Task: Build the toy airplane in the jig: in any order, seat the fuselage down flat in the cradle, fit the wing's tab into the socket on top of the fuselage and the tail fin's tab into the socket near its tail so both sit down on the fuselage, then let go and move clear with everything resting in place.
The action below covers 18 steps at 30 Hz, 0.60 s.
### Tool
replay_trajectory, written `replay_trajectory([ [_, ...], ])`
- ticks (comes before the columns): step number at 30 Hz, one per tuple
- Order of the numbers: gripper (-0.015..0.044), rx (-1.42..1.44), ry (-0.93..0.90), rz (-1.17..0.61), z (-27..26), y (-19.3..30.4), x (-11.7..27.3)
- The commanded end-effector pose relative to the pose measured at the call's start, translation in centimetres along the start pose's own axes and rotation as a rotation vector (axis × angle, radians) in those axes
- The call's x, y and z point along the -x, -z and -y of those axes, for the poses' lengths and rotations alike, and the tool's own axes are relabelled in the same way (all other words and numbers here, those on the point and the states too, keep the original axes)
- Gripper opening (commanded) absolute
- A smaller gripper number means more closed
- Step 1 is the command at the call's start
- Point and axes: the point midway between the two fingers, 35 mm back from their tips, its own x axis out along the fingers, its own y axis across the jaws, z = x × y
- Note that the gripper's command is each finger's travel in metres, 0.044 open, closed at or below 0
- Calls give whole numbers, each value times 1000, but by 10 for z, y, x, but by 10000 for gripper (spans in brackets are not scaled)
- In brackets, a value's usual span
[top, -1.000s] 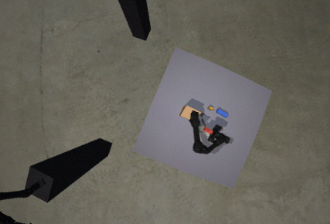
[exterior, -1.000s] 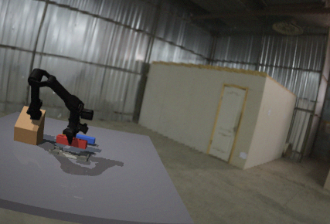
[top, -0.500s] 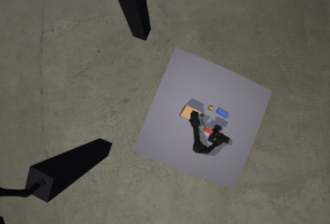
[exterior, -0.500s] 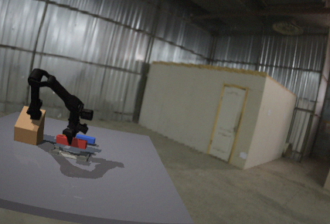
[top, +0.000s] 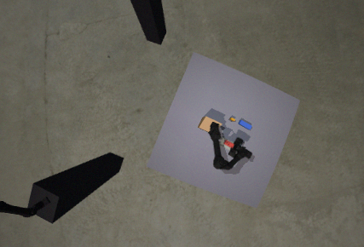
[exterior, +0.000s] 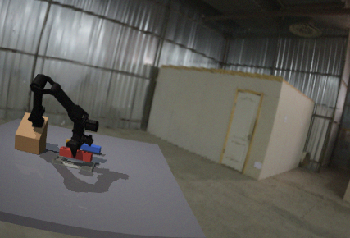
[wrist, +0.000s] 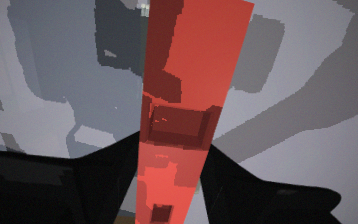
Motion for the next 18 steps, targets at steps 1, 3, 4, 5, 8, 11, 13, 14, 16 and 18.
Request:
replay_trajectory([
  [1,195,9,0,-5,-1,2,-7],
  [3,195,9,0,-5,-1,2,-10],
  [4,195,9,0,-5,-1,3,-12],
  [5,195,9,0,-5,-1,3,-13],
  [8,195,9,1,-5,0,3,-18],
  [11,195,9,2,-5,0,3,-20],
  [13,195,9,2,-5,0,3,-20],
  [14,188,1,5,-3,1,2,-19],
  [16,175,1,5,-3,1,2,-19],
  [18,162,1,5,-3,1,2,-19],
])
